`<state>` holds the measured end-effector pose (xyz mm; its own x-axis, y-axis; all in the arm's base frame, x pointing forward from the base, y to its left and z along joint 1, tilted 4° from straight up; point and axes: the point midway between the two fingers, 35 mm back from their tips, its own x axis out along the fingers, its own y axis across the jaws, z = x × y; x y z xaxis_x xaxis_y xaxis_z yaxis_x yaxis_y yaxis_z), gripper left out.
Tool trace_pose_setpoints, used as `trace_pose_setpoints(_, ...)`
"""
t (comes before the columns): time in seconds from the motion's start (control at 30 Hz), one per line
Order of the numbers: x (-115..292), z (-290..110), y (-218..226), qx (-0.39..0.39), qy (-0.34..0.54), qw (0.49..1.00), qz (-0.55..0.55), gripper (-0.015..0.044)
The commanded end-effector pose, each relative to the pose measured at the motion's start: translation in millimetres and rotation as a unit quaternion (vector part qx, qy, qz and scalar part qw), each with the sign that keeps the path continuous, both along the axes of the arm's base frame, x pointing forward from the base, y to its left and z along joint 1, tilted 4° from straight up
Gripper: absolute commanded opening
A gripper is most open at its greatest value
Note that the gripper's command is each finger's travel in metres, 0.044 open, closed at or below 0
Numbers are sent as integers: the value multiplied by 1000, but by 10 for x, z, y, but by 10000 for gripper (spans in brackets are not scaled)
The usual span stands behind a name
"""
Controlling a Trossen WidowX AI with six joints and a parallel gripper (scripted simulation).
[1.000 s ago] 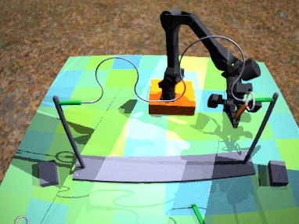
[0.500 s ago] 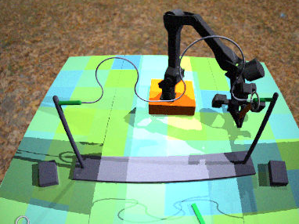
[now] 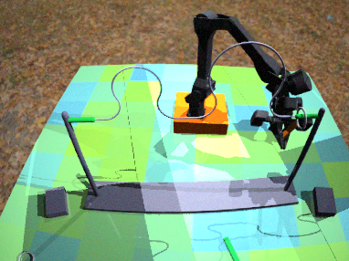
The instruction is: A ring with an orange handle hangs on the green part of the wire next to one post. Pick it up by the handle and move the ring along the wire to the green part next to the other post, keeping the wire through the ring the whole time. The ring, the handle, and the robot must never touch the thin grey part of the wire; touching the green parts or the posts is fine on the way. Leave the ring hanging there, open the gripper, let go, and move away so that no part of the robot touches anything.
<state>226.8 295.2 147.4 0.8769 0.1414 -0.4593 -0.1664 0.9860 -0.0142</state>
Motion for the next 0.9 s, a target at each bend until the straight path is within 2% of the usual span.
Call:
trace_pose_setpoints(0.0, 3, -23, 10, 4, -3, 1000, -2, -150)
trace_pose_setpoints(0.87, -4, -110, 13, 4, -3, 1000, -2, -150)
